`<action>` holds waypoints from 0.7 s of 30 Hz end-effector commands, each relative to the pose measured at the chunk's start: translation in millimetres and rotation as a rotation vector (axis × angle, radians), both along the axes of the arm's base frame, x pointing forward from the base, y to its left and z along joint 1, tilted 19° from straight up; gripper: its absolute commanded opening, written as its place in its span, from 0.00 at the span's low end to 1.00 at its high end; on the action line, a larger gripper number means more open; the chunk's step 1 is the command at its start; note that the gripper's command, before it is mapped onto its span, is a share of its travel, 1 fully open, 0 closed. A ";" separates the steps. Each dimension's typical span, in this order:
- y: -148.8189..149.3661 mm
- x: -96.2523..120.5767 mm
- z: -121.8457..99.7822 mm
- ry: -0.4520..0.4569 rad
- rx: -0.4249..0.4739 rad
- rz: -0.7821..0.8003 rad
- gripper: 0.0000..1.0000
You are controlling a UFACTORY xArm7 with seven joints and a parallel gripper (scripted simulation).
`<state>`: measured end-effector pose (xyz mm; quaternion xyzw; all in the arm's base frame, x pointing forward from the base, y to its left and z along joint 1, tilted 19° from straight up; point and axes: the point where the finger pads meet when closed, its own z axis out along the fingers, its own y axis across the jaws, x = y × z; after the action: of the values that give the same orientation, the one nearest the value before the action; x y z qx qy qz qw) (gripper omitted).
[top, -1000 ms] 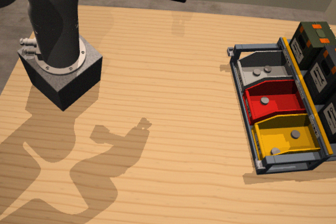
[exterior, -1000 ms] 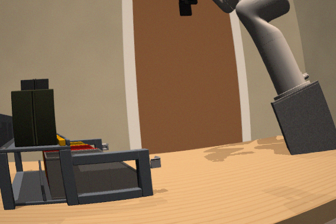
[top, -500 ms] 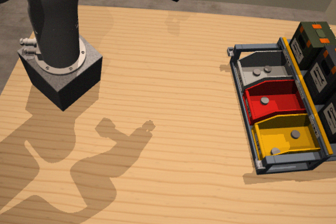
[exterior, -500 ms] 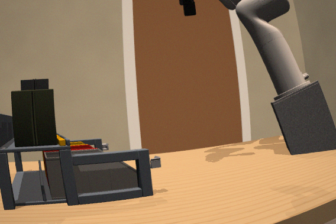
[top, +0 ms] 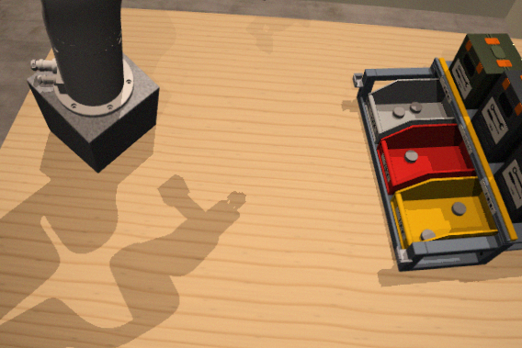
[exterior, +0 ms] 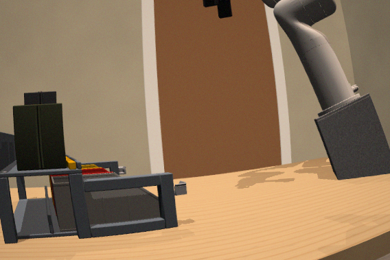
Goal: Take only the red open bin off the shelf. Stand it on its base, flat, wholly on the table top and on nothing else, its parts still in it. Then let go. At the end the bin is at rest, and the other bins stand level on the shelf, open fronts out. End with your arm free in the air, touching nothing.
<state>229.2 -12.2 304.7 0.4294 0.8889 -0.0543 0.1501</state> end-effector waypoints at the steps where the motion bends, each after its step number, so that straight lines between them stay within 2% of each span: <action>1: 0.4 0.3 1.3 -0.012 0.006 -0.036 1.00; 7: 0.4 0.3 1.3 -0.012 0.006 -0.036 1.00; 12: 0.4 0.4 1.3 -0.071 0.063 -0.280 1.00; 21: 0.4 0.4 1.3 -0.071 0.063 -0.280 1.00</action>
<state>229.2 -12.1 304.7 0.5526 0.8179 -0.0327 0.1570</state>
